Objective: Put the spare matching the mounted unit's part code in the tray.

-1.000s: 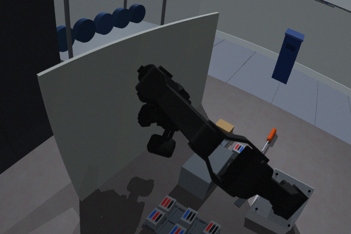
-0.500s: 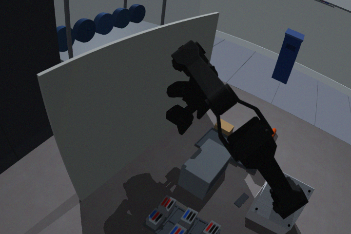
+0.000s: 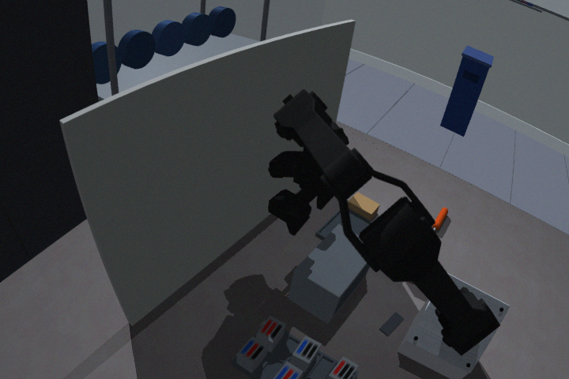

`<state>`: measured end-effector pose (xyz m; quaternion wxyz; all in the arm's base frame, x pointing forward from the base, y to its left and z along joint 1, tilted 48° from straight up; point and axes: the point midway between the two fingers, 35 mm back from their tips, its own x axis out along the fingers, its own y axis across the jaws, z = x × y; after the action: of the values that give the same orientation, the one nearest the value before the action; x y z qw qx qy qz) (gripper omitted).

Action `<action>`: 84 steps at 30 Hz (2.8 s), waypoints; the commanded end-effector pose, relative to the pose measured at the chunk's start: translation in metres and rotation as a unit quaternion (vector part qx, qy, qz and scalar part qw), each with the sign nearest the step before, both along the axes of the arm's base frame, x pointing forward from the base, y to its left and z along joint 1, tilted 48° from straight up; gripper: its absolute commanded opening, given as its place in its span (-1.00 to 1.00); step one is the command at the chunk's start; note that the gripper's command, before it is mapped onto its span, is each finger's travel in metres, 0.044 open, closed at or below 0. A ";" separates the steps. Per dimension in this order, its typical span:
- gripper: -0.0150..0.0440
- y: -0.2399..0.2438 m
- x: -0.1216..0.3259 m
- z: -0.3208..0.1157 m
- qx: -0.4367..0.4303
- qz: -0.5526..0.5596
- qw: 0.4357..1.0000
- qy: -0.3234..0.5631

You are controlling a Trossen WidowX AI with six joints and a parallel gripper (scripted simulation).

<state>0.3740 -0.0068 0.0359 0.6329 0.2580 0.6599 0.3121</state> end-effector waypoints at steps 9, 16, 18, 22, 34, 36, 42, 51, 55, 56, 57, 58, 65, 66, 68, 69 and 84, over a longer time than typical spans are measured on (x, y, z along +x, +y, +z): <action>1.00 -0.063 -0.045 -0.059 -0.033 -0.233 0.940 0.247; 1.00 -0.104 -0.101 -0.103 -0.049 -0.417 0.789 0.449; 1.00 -0.111 -0.117 -0.113 -0.051 -0.458 0.736 0.496; 1.00 -0.115 -0.125 -0.118 -0.052 -0.478 0.707 0.520; 0.64 -0.098 -0.127 -0.134 -0.051 -0.477 0.707 0.520; 0.53 -0.087 -0.129 -0.145 -0.051 -0.477 0.707 0.520; 0.53 -0.086 -0.129 -0.146 -0.051 -0.477 0.707 0.520; 0.53 -0.085 -0.129 -0.147 -0.051 -0.477 0.707 0.520; 0.53 -0.081 -0.129 -0.152 -0.051 -0.477 0.707 0.520; 0.53 -0.079 -0.129 -0.153 -0.051 -0.477 0.707 0.520; 0.53 -0.078 -0.129 -0.154 -0.051 -0.477 0.707 0.520; 0.53 -0.077 -0.129 -0.155 -0.051 -0.477 0.707 0.520; 0.53 -0.069 -0.129 -0.164 -0.051 -0.478 0.707 0.519; 0.53 -0.068 -0.129 -0.165 -0.051 -0.478 0.707 0.519; 0.53 -0.065 -0.129 -0.167 -0.051 -0.478 0.707 0.519; 0.53 -0.064 -0.129 -0.168 -0.051 -0.478 0.707 0.519; 0.53 -0.046 -0.132 -0.185 -0.050 -0.477 0.707 0.520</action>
<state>0.2475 -0.0613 -0.1440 0.2760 0.6278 0.6843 -0.2479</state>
